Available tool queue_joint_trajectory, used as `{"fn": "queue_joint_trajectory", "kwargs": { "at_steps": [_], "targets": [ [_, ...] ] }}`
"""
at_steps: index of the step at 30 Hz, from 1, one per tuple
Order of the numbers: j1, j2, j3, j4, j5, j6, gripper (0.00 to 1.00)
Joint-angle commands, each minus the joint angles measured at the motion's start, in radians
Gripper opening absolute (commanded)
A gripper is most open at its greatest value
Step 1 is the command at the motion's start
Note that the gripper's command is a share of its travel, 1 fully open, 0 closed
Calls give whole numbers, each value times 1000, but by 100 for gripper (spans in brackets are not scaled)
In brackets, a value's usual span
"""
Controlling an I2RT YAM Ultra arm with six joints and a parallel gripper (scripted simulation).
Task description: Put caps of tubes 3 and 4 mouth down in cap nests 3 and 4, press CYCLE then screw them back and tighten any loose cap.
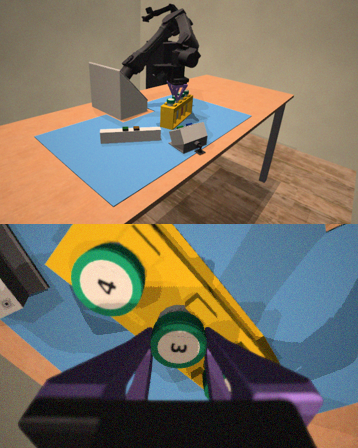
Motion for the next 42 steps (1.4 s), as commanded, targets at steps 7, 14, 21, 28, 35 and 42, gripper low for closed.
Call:
{"fn": "queue_joint_trajectory", "kwargs": {
  "at_steps": [7, 14, 21, 28, 35, 42],
  "targets": [
    [-5, -3, 2, 3, 1, -47, 0],
    [-6, -3, 3, 2, 1, -398, 0],
    [-6, -3, 3, 1, 1, -748, 0],
    [-6, -3, 4, 0, 1, -999, 0],
    [-7, -3, 4, -1, 1, -1349, 0],
    [-7, -3, 5, -2, 1, -1600, 0]
  ]
}}
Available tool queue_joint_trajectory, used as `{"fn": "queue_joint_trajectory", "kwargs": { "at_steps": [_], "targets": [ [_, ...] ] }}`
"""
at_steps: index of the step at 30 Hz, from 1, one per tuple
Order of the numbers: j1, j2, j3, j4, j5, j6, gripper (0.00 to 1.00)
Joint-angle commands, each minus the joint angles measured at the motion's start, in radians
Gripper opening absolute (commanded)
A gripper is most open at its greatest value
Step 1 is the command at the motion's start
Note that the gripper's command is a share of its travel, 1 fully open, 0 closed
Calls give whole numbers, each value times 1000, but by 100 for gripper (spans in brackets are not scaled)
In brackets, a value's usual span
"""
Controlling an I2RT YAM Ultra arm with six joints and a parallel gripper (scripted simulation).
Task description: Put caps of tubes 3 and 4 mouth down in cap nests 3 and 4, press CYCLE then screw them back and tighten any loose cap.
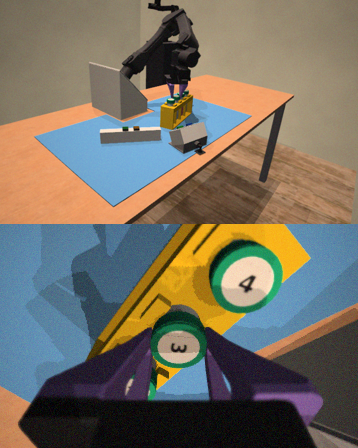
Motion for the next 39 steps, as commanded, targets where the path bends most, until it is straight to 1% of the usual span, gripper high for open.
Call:
{"fn": "queue_joint_trajectory", "kwargs": {
  "at_steps": [1, 13, 15, 30, 32, 39],
  "targets": [
    [-5, -3, 4, 1, 2, -218, 0],
    [-6, -3, 5, -1, 2, -819, 0],
    [-6, -3, 5, -1, 2, -819, 0],
    [-7, -3, 6, -3, 2, -1570, 0],
    [-7, -3, 6, -3, 2, -1570, 0],
    [-7, -3, 7, -4, 2, -1921, 0]
  ]
}}
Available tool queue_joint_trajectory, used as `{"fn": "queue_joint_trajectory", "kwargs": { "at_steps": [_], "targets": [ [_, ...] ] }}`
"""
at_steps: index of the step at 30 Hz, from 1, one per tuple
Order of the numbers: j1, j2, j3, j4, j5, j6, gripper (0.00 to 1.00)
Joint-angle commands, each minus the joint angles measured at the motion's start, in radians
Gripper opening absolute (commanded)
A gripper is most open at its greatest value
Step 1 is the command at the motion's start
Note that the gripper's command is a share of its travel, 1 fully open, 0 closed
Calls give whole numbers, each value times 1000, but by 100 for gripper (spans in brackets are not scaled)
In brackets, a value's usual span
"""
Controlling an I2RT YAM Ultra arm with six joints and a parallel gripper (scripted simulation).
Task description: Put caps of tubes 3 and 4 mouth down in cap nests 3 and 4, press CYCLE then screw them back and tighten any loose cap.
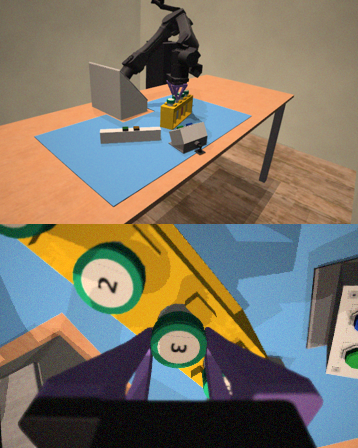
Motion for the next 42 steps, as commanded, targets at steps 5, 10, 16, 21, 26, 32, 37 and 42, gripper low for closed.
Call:
{"fn": "queue_joint_trajectory", "kwargs": {
  "at_steps": [5, 10, 16, 21, 26, 32, 37, 42],
  "targets": [
    [-5, -3, 4, 0, 1, -343, 0],
    [-5, -4, 4, 0, 1, -343, 0],
    [-5, -3, 4, 0, 1, -343, 49],
    [-5, -4, 4, 0, 1, -343, 49],
    [-5, -3, 4, 0, 1, -260, 49],
    [-5, -3, 4, 0, 1, 73, 49],
    [-5, -3, 4, 0, 1, 323, 49],
    [-5, -3, 4, 0, 1, 573, 49]
  ]
}}
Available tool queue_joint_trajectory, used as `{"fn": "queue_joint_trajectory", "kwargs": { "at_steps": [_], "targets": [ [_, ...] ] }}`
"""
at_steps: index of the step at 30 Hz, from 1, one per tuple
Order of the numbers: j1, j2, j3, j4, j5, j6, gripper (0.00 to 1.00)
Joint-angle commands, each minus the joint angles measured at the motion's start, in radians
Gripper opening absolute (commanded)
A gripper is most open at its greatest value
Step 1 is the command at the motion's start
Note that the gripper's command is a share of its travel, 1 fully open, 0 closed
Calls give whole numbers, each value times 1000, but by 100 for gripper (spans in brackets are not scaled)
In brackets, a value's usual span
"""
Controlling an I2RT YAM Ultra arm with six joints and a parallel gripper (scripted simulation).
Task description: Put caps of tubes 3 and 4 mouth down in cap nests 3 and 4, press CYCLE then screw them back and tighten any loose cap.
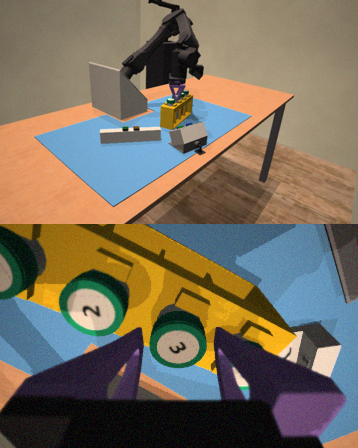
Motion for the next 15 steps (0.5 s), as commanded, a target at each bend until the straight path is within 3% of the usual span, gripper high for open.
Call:
{"fn": "queue_joint_trajectory", "kwargs": {
  "at_steps": [1, 2, 4, 15],
  "targets": [
    [-6, -4, 5, 0, -1, 213, 49],
    [-6, -4, 5, 0, -1, 213, 49],
    [-6, -4, 5, 0, -1, 380, 49],
    [-6, -4, 5, 0, -1, 880, 49]
  ]
}}
